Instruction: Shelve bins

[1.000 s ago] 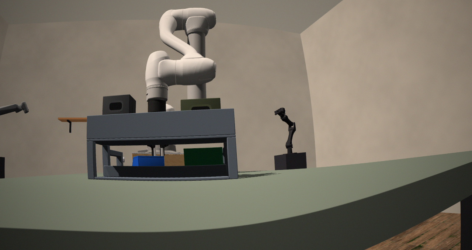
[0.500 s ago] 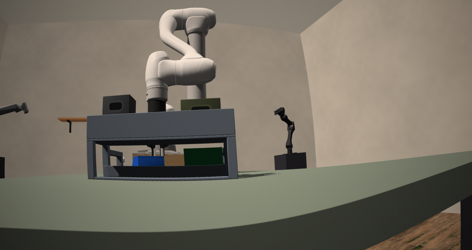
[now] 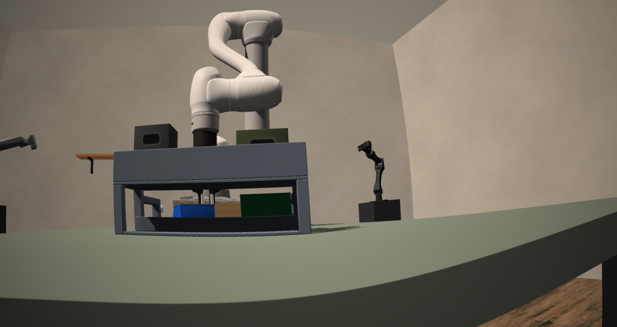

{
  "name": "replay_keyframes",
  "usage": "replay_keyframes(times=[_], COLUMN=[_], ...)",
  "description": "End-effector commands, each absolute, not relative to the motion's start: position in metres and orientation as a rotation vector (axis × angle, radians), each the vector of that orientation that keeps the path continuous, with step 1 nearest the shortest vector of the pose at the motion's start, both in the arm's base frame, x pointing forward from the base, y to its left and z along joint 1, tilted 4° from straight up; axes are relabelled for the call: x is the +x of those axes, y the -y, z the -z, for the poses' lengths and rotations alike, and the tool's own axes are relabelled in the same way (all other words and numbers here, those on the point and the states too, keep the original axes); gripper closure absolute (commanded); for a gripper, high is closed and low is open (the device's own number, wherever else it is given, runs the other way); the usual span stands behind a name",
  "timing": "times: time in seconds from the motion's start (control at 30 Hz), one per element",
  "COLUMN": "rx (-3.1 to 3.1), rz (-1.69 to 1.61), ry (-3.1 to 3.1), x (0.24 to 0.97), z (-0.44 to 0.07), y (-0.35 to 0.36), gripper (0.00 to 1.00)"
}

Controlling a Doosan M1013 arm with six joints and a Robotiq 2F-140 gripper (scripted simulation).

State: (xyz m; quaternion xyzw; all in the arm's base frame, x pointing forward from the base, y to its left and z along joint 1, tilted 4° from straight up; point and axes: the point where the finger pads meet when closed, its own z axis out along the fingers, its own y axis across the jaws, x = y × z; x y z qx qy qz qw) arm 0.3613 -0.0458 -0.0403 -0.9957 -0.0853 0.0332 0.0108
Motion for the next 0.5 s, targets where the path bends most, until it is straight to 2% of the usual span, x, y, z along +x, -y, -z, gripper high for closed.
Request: replay_keyframes(times=[0.0,0.23,0.27,0.47], rx=[-3.105,-3.105,-3.105,-3.105], rz=[-0.113,-0.113,-0.113,-0.113], ry=[0.262,0.262,0.262,0.263], x=[0.3564,0.3564,0.3564,0.3564], z=[0.0431,0.0431,0.0431,0.0432], y=[0.0453,0.0453,0.0453,0.0452], gripper=[0.76,0.76,0.90,0.90])
